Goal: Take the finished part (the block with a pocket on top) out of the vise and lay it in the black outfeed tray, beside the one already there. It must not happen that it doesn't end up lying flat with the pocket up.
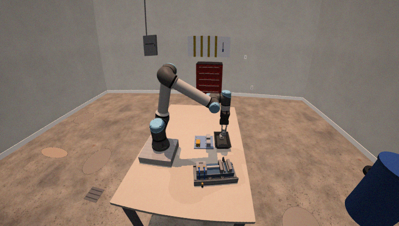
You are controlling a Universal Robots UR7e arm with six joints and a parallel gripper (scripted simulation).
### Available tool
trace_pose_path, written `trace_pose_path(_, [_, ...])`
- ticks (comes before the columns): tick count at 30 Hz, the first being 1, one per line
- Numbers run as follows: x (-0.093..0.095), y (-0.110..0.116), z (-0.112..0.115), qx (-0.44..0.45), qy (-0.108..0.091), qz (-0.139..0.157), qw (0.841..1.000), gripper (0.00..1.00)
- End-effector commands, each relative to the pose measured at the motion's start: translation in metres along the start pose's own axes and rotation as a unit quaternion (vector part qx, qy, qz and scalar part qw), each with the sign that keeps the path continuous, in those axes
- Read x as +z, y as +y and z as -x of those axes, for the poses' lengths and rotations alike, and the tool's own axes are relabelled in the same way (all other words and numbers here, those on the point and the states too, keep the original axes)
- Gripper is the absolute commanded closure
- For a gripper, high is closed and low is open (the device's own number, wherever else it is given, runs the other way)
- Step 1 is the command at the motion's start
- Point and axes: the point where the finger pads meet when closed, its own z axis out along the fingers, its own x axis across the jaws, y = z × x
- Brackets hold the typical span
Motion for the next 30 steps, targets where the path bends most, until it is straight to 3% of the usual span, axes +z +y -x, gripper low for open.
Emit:
trace_pose_path(1, [-0.0007,0.0000,0.0004,0.000,-0.001,0.000,1.000,1.00])
trace_pose_path(30, [0.0044,0.0000,0.0004,0.000,-0.001,0.000,1.000,1.00])
